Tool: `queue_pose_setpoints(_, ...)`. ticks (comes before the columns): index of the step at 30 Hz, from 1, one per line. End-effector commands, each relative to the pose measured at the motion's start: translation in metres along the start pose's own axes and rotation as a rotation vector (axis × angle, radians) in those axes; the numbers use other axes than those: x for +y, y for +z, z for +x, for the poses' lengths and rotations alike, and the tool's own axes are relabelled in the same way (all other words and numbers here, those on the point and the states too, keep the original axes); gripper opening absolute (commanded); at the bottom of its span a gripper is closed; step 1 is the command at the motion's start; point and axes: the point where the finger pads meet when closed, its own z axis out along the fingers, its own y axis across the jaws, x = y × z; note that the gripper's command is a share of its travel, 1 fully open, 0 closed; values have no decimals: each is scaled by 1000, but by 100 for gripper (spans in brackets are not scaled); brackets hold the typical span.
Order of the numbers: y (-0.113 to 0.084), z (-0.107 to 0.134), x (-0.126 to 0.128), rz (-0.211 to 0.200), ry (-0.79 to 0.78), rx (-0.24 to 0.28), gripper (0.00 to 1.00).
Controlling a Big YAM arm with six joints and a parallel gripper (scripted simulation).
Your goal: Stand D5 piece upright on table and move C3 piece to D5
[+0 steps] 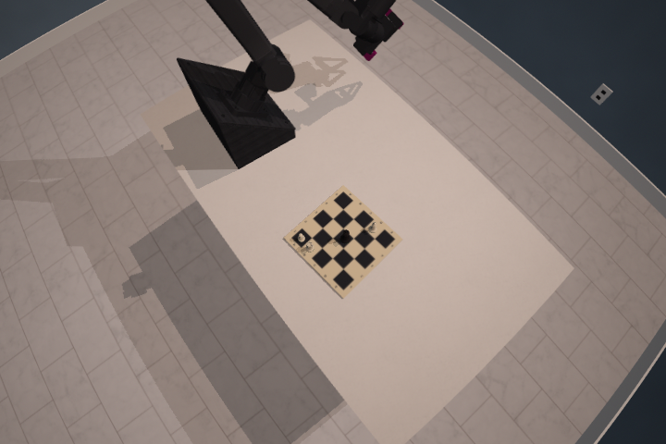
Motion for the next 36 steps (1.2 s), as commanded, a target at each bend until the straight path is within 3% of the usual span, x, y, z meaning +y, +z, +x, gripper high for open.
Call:
queue_pose_setpoints(1, 10, 62, -15, -59, 237, 126, 100)
queue_pose_setpoints(2, 10, 63, -15, -73, 289, 160, 100)
queue_pose_setpoints(6, -2, 154, 17, -173, 532, 306, 100)
queue_pose_setpoints(7, -2, 154, 17, -184, 590, 332, 100)
queue_pose_setpoints(9, -20, 200, 35, -213, 726, 419, 100)
queue_pose_setpoints(10, -31, 222, 44, -224, 792, 454, 100)
queue_pose_setpoints(12, -31, 222, 44, -224, 792, 454, 100)
queue_pose_setpoints(13, -45, 243, 54, -235, 967, 554, 100)
queue_pose_setpoints(16, -94, 299, 81, -243, 1170, 655, 100)
queue_pose_setpoints(17, -94, 299, 81, -242, 1237, 677, 100)
queue_pose_setpoints(20, -150, 341, 107, -216, 1454, 778, 100)
queue_pose_setpoints(21, -150, 341, 107, -202, 1524, 808, 100)
queue_pose_setpoints(27, -255, 386, 149, -87, 1964, 992, 100)
queue_pose_setpoints(29, -255, 386, 149, -87, 1964, 992, 100)
queue_pose_setpoints(30, -270, 389, 155, -15, 2150, 1061, 100)
queue_pose_setpoints(33, -306, 395, 167, 62, 2361, 1117, 100)
queue_pose_setpoints(36, -329, 398, 176, 142, 2562, 1151, 100)
